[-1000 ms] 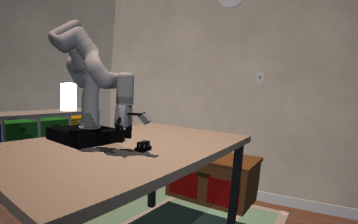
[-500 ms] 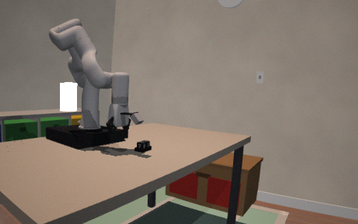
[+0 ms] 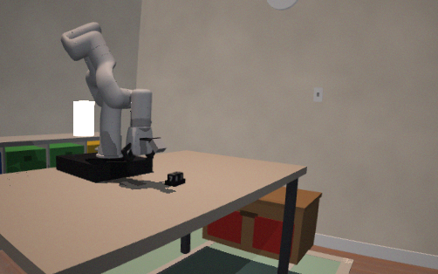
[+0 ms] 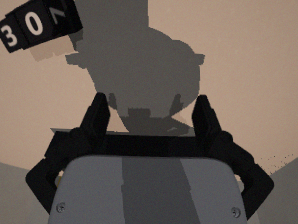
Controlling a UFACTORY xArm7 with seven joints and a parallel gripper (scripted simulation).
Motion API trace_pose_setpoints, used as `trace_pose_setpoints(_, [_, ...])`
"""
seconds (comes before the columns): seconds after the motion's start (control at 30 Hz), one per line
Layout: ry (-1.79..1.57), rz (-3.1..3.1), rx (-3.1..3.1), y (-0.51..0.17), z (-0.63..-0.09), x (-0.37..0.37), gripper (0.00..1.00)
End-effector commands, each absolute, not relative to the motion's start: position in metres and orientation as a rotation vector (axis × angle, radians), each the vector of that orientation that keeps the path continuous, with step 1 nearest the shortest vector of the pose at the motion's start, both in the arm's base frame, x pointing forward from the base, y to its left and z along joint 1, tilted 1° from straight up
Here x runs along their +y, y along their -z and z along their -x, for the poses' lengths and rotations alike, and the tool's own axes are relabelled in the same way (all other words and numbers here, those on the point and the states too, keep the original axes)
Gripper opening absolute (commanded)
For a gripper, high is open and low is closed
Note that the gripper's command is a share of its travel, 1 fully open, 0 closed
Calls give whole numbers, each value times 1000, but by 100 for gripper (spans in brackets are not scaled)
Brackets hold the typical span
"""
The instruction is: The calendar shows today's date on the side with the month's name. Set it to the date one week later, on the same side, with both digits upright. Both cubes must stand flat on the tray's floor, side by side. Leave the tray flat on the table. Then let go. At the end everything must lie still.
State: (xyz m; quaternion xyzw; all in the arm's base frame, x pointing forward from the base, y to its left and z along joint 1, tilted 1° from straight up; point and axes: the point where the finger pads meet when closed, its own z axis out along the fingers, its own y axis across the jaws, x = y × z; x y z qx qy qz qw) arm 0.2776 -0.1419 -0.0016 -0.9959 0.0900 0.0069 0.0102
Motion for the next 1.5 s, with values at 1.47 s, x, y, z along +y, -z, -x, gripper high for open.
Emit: trace_pose_setpoints(1.47, [-16, 3110, 282, 28, -278, -142, 100])
